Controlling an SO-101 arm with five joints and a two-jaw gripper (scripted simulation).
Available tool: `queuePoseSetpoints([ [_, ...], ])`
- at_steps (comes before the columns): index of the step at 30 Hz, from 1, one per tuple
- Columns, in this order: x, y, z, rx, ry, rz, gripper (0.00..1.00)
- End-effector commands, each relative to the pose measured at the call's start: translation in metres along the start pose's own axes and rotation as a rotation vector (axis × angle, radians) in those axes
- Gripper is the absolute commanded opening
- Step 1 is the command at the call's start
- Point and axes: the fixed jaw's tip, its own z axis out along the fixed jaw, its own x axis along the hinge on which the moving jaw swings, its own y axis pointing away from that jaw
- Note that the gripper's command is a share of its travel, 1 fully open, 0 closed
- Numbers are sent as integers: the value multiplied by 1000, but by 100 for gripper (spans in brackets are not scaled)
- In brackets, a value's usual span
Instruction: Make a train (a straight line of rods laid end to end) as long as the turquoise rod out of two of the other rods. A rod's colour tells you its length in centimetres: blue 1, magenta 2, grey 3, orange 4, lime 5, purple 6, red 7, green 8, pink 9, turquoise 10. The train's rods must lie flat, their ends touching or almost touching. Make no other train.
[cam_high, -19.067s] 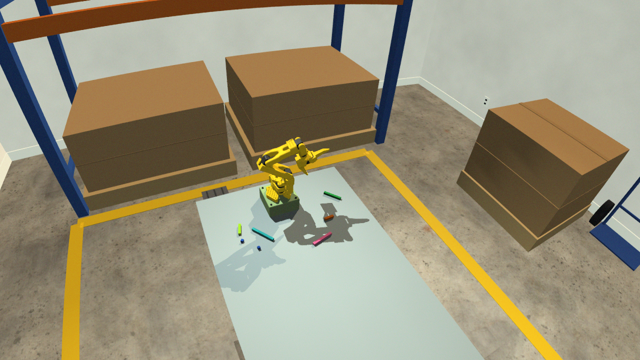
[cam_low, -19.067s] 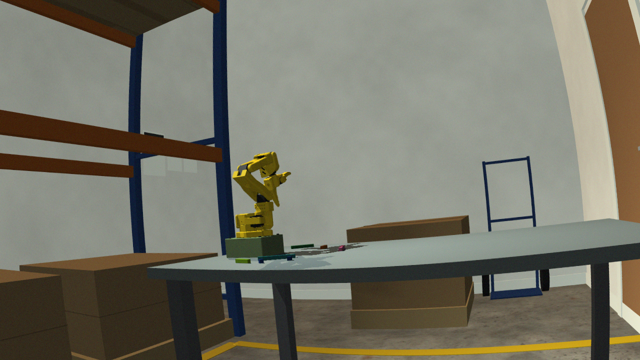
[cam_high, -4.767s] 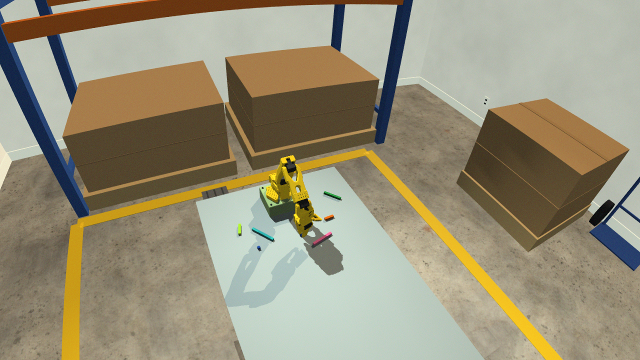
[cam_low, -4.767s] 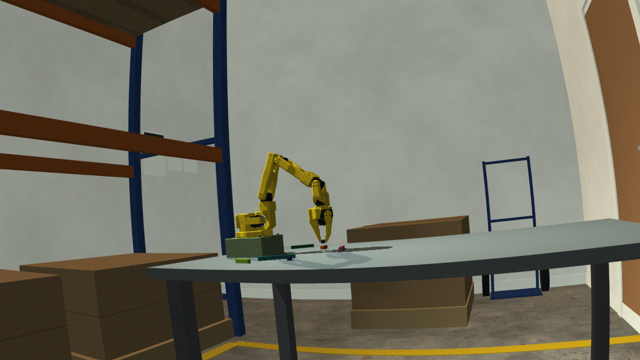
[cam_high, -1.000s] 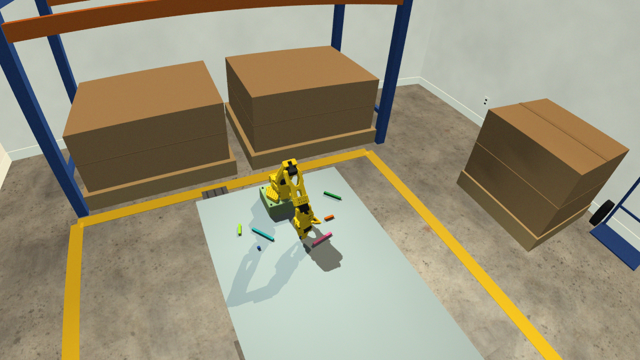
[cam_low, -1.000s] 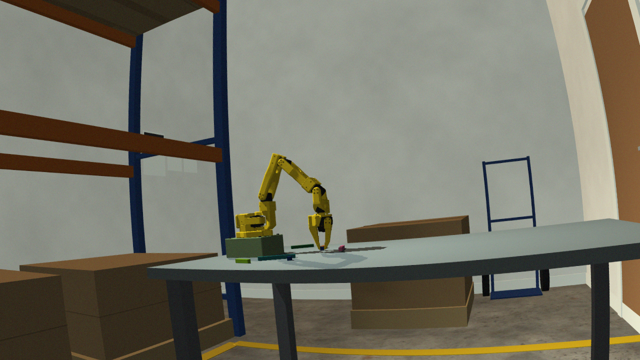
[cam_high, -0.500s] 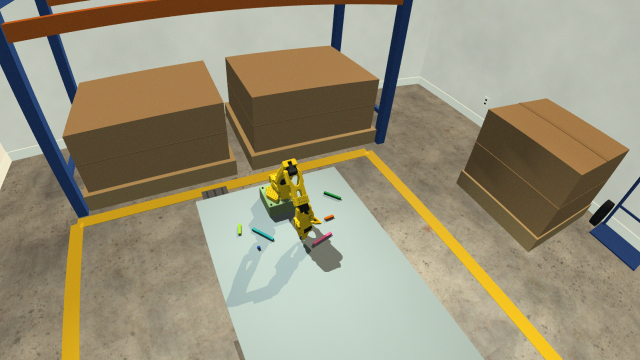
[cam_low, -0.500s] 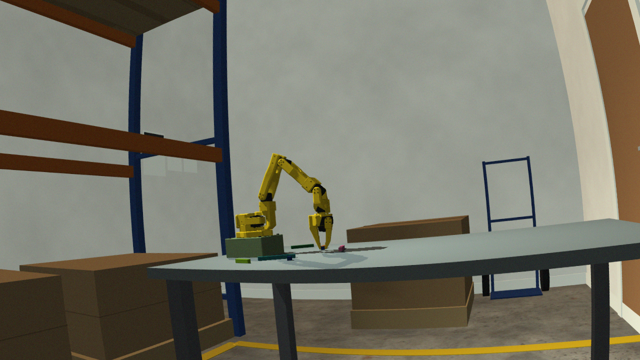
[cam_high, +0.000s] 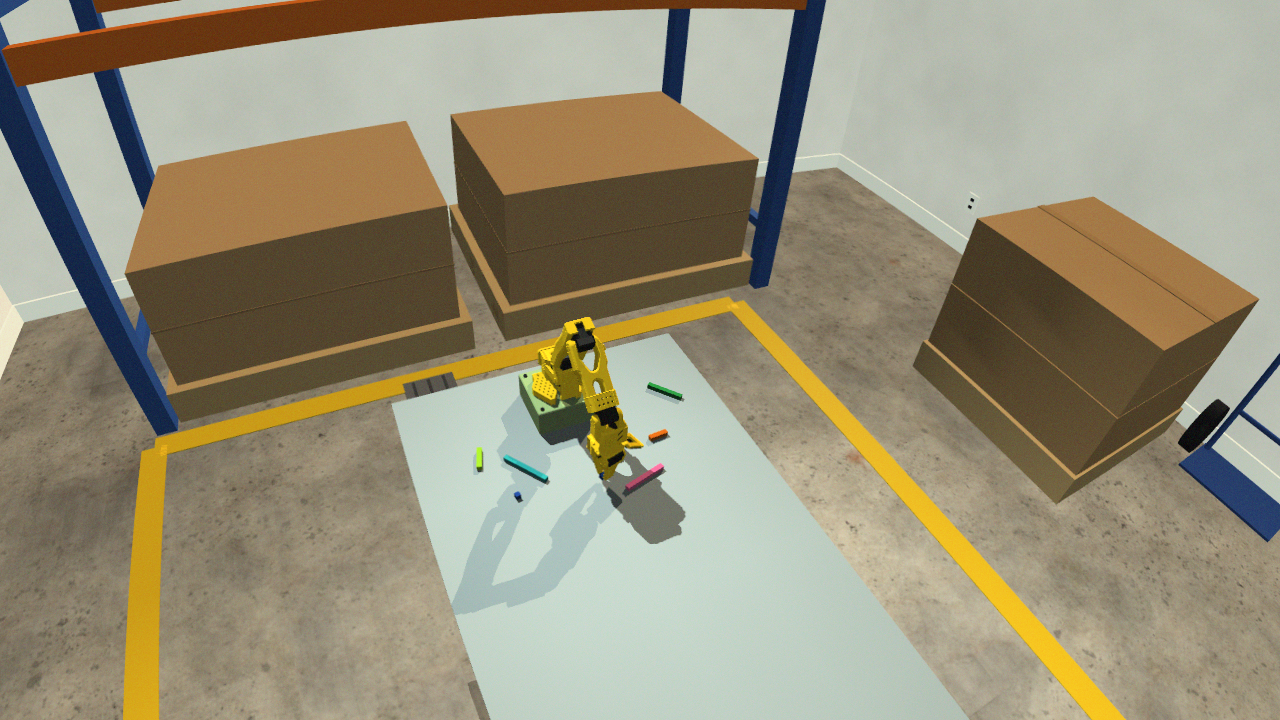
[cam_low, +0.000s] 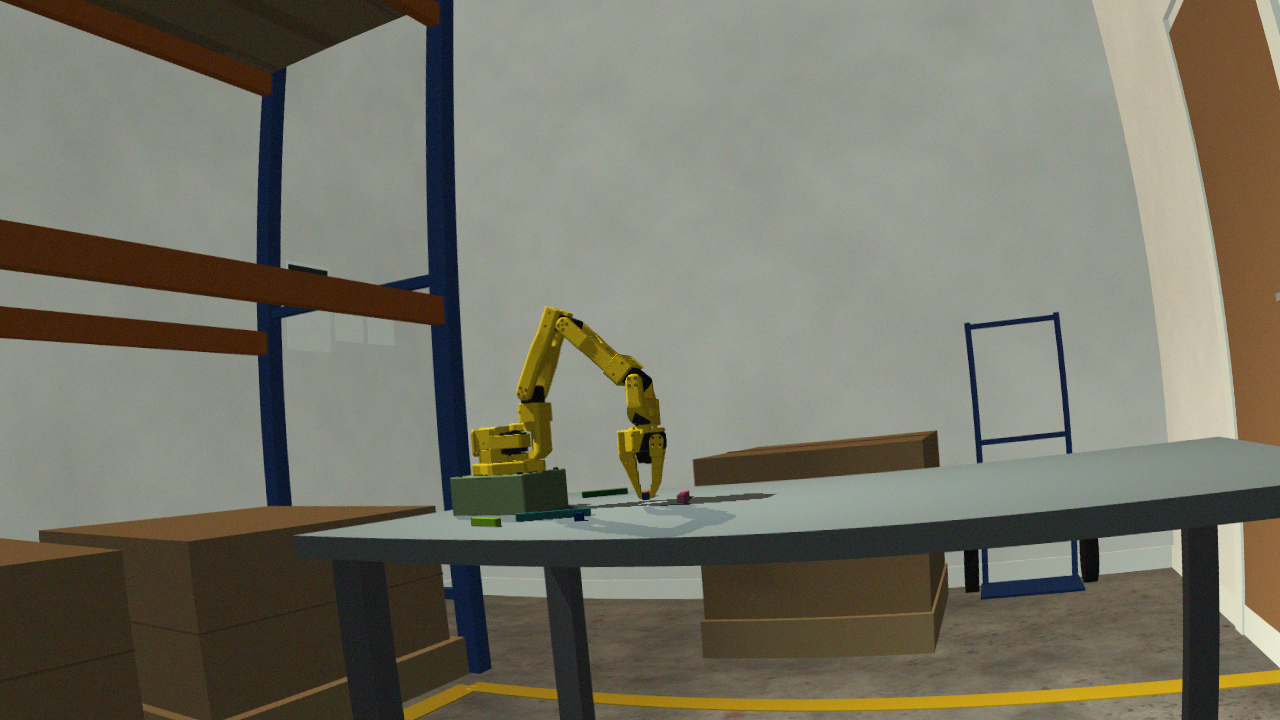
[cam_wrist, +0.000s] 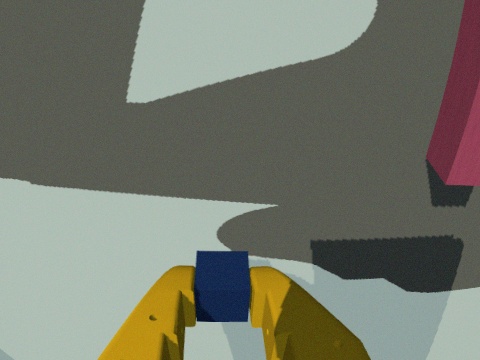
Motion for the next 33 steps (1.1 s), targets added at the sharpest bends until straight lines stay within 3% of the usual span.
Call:
queuePoseSetpoints([
  [1,-2,0,1,-6,-3,-2,0],
  [33,-2,-2,8,5,0,-2,0],
])
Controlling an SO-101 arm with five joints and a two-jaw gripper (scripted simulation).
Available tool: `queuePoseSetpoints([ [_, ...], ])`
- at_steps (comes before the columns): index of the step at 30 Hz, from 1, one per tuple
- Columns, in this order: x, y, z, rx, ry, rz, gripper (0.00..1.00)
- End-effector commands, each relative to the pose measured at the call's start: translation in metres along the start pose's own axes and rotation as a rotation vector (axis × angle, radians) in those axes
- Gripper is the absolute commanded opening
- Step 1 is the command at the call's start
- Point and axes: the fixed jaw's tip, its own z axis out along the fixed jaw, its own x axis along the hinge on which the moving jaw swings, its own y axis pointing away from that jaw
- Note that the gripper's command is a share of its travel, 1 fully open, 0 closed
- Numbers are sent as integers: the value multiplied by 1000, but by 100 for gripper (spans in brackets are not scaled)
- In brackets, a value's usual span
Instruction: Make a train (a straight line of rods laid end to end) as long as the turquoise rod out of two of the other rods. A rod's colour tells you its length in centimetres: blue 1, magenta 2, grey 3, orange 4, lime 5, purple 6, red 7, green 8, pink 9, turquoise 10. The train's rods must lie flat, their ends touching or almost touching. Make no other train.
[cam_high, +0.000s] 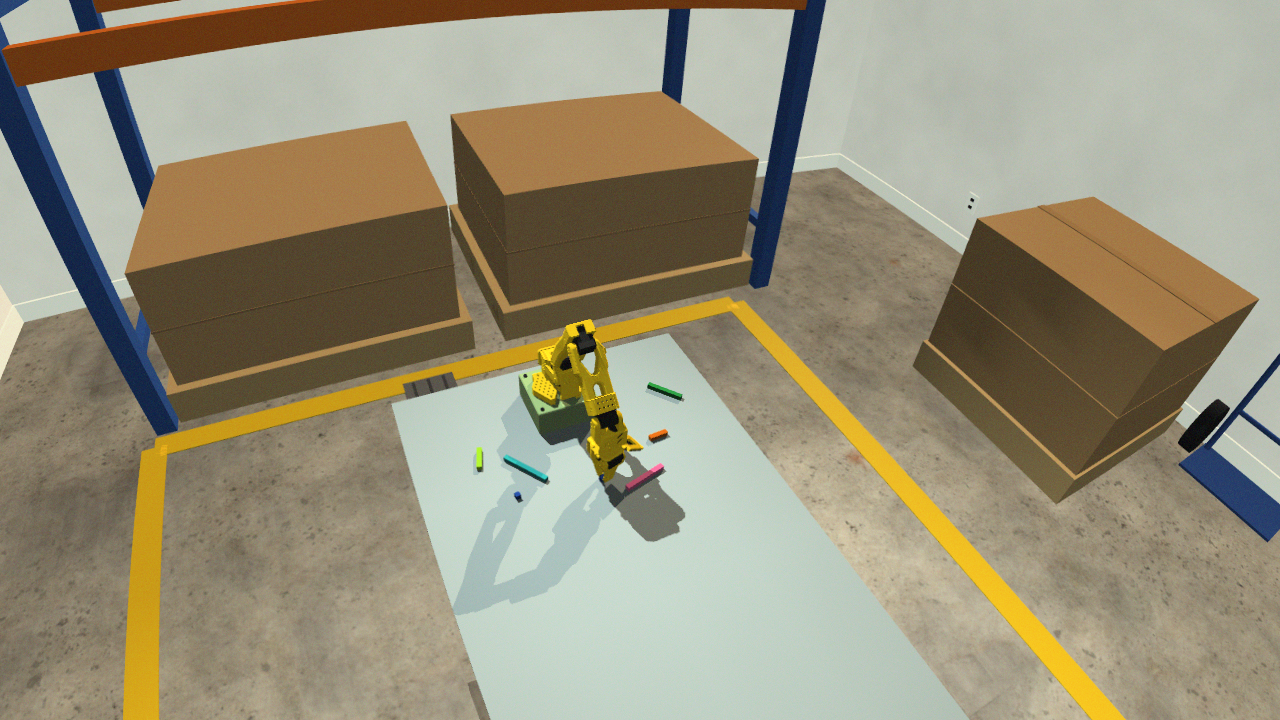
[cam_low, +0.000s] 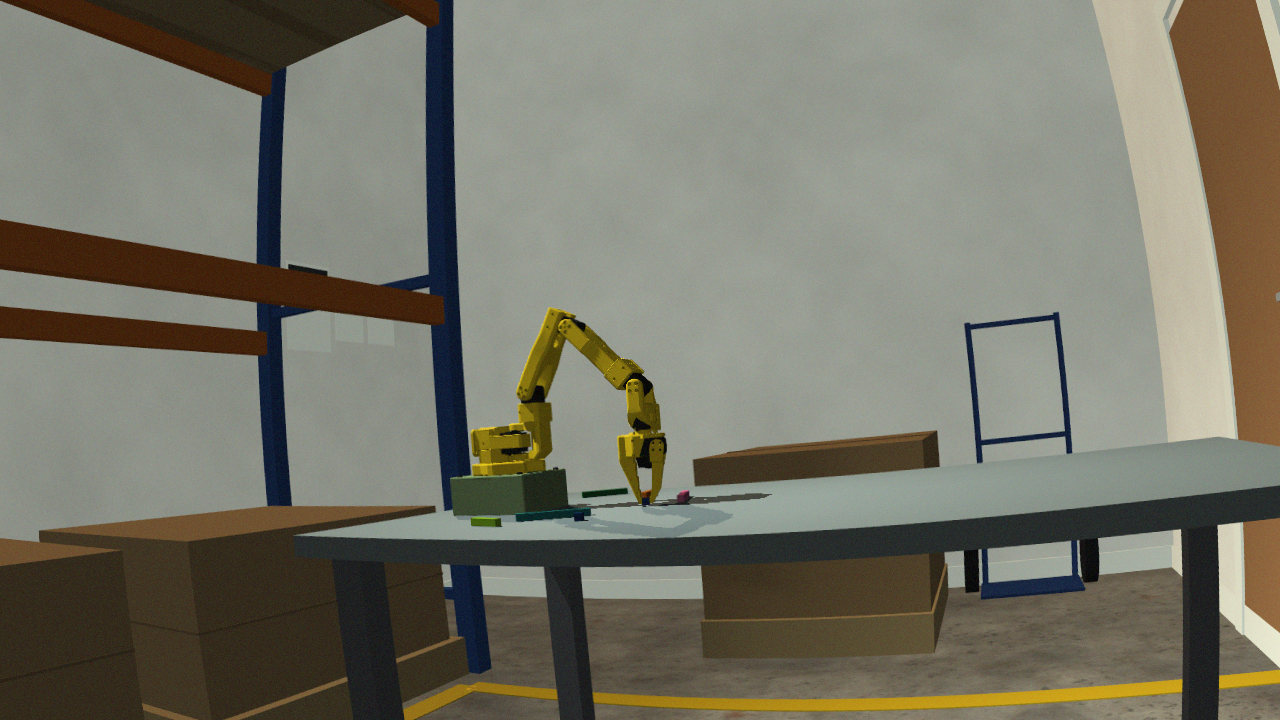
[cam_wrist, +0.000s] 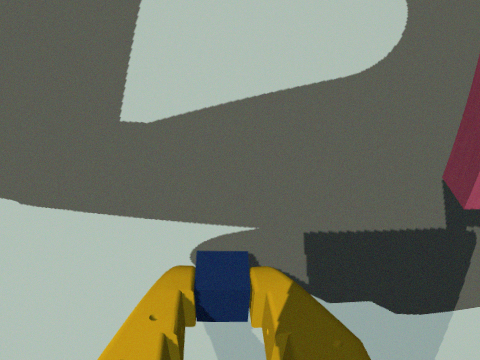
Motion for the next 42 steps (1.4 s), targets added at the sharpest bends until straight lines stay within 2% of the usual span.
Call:
queuePoseSetpoints([
  [1,-1,-3,1,10,1,-2,0],
  [16,-1,-3,1,10,1,-2,0],
  [26,-1,-3,1,10,1,-2,5],
  [42,-1,-3,1,10,1,-2,9],
])
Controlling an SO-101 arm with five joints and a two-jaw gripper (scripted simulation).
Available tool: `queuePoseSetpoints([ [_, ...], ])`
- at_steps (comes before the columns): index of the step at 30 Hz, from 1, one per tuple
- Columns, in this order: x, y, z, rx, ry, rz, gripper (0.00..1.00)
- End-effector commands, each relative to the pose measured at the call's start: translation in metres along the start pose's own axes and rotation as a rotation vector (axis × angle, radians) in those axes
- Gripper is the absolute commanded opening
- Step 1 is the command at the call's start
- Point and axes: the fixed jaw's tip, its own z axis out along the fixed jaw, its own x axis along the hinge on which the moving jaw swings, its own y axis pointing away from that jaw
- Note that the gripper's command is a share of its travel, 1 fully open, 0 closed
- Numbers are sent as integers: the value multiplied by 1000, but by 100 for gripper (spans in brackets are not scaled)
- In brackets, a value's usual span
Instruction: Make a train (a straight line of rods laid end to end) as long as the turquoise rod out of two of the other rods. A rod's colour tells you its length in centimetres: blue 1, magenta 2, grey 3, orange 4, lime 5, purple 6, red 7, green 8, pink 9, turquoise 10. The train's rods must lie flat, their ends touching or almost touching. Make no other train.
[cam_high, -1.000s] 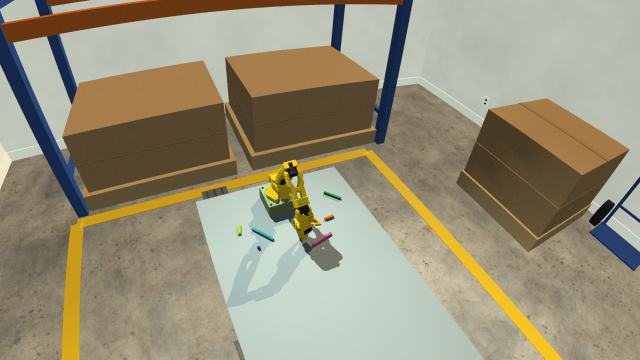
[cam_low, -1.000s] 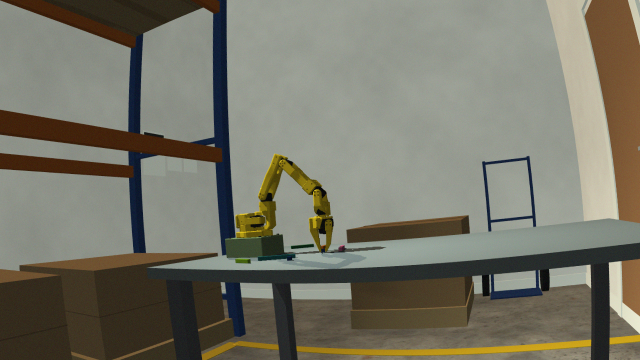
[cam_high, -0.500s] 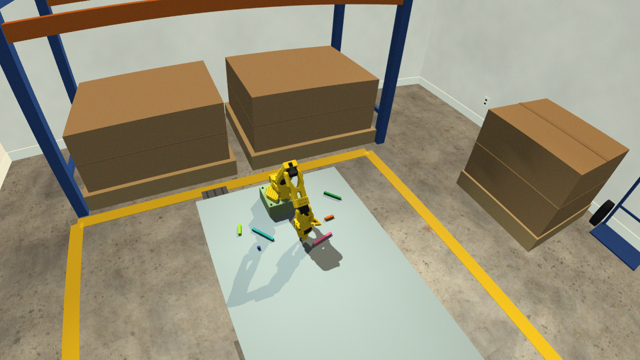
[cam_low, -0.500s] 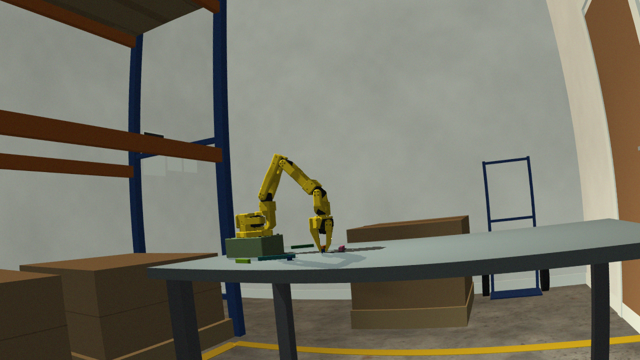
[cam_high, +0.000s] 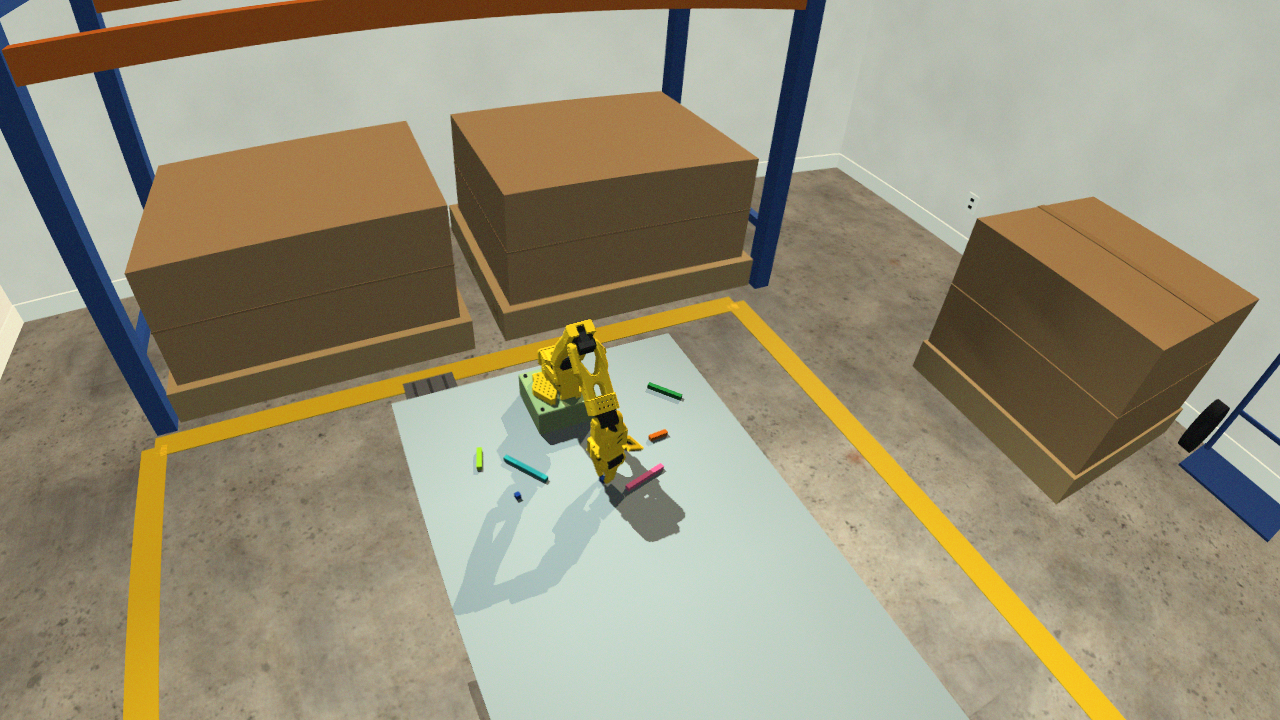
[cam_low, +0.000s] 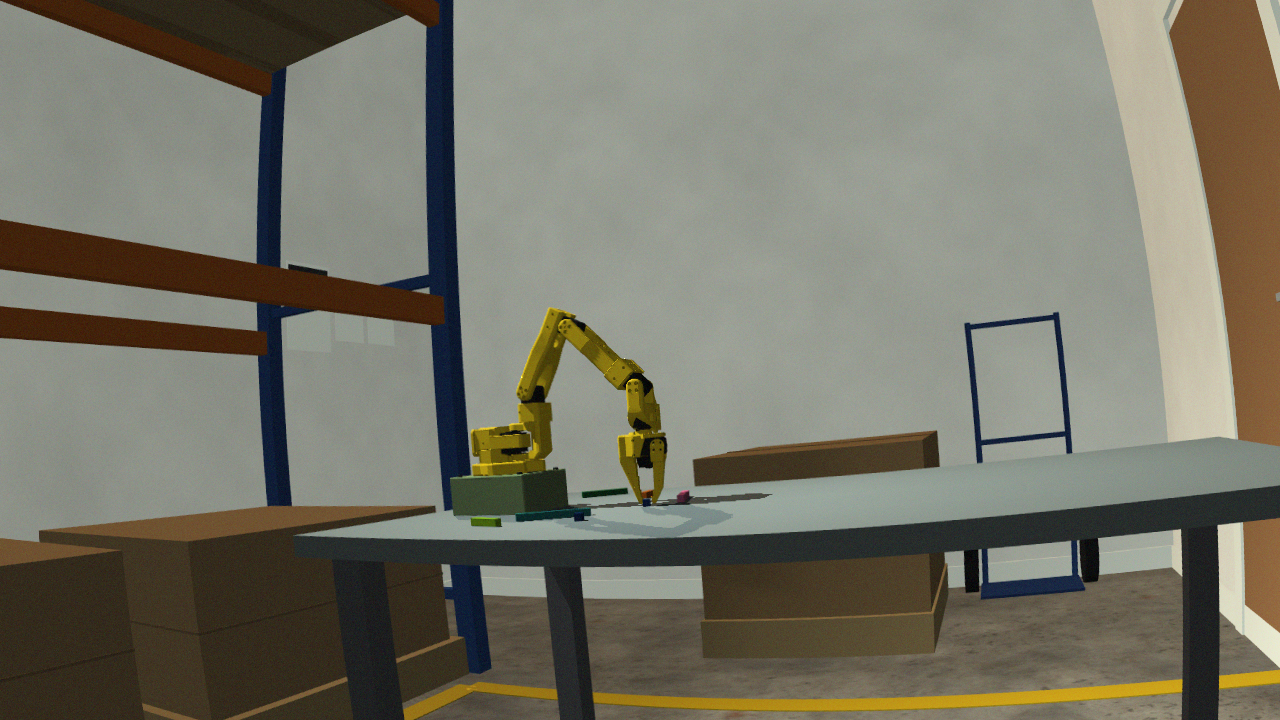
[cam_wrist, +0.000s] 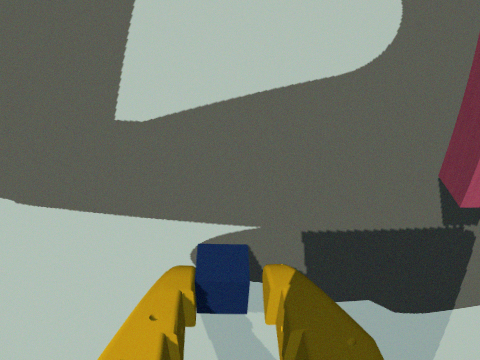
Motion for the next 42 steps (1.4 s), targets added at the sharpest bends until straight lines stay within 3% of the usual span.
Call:
queuePoseSetpoints([
  [1,-2,-2,1,6,0,-2,9],
  [16,-2,-2,1,6,0,-2,17],
  [42,-1,6,-2,6,0,-2,17],
])
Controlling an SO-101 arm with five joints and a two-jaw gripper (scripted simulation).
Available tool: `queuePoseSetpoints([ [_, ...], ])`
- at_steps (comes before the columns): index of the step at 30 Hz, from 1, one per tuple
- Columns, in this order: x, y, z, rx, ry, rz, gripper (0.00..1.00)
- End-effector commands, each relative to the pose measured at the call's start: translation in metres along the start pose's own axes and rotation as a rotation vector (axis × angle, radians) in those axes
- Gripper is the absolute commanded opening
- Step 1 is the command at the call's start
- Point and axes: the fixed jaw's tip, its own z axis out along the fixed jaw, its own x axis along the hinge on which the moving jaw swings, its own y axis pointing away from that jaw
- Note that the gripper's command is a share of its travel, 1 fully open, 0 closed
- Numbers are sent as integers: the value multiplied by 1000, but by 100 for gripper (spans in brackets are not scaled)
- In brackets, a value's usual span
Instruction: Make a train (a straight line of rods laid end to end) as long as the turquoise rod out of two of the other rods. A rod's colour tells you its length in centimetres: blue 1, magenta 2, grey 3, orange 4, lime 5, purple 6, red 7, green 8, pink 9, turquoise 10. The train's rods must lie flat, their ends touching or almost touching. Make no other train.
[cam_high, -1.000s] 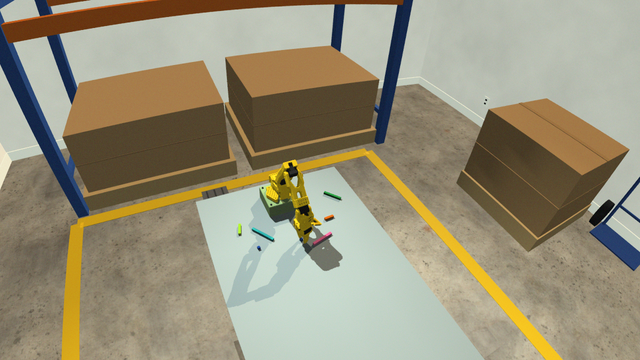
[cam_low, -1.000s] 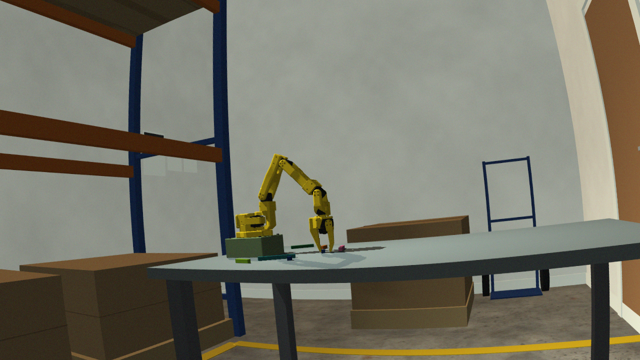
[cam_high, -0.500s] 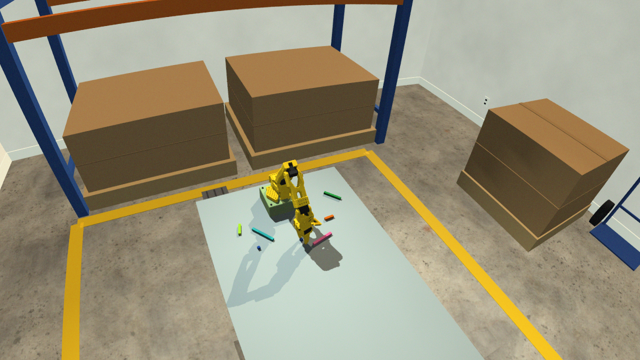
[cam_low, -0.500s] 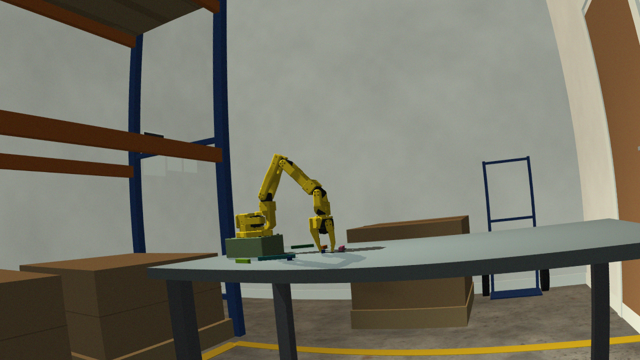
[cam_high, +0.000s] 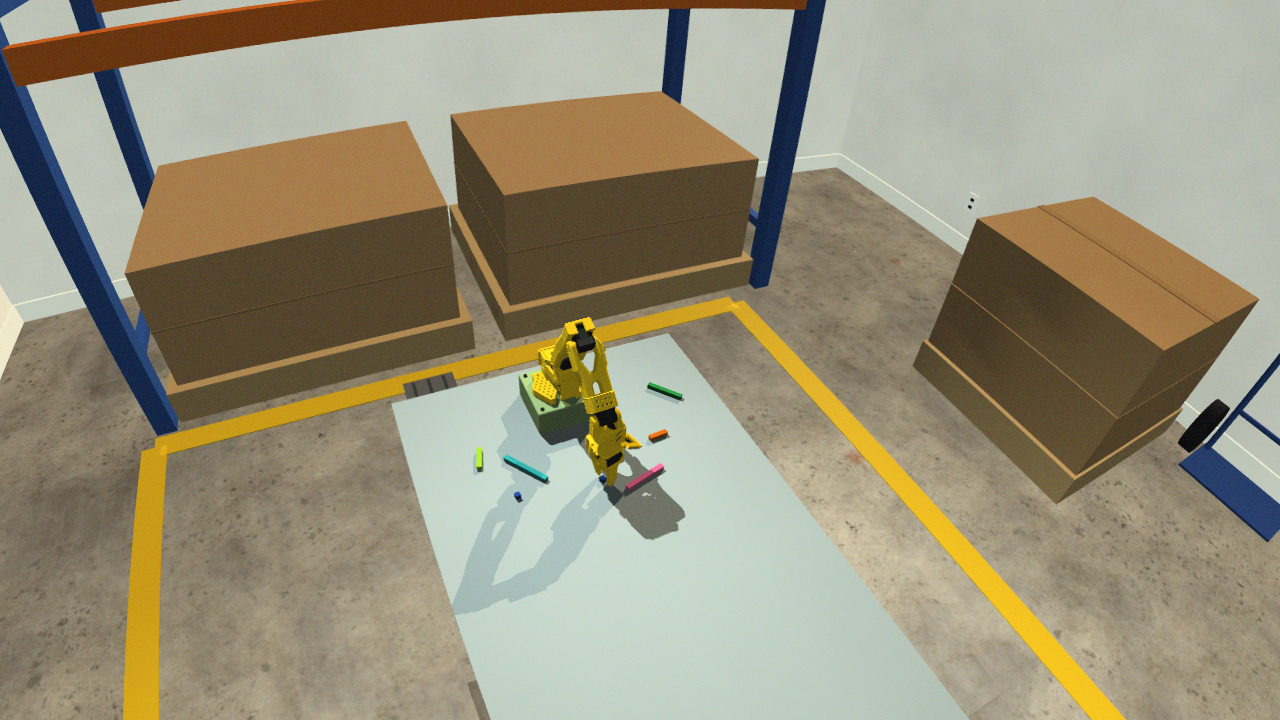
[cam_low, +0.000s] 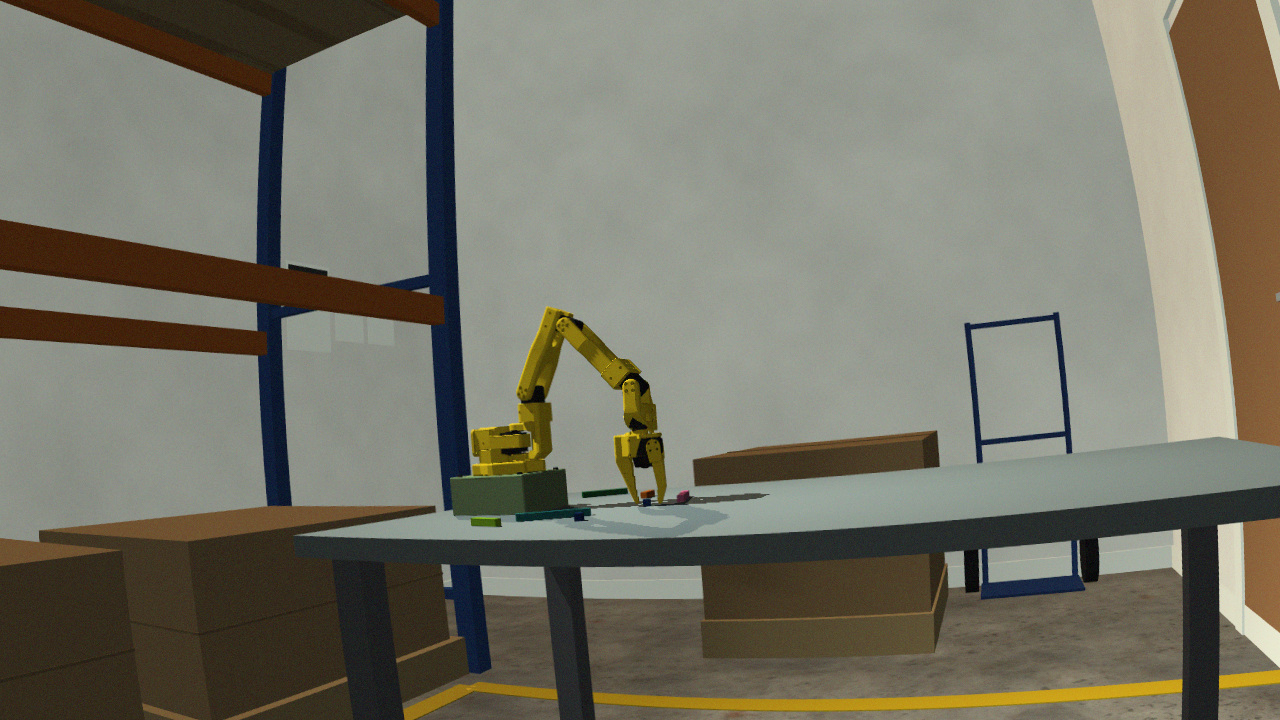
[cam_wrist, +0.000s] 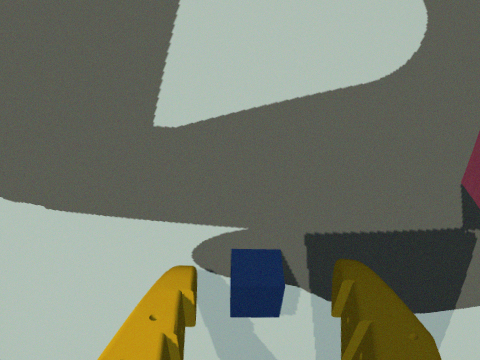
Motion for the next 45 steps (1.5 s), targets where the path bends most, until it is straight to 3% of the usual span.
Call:
queuePoseSetpoints([
  [1,0,0,-2,12,1,-2,17],
  [21,0,0,-3,12,1,-2,17],
  [45,0,0,-22,12,1,-2,17],
])
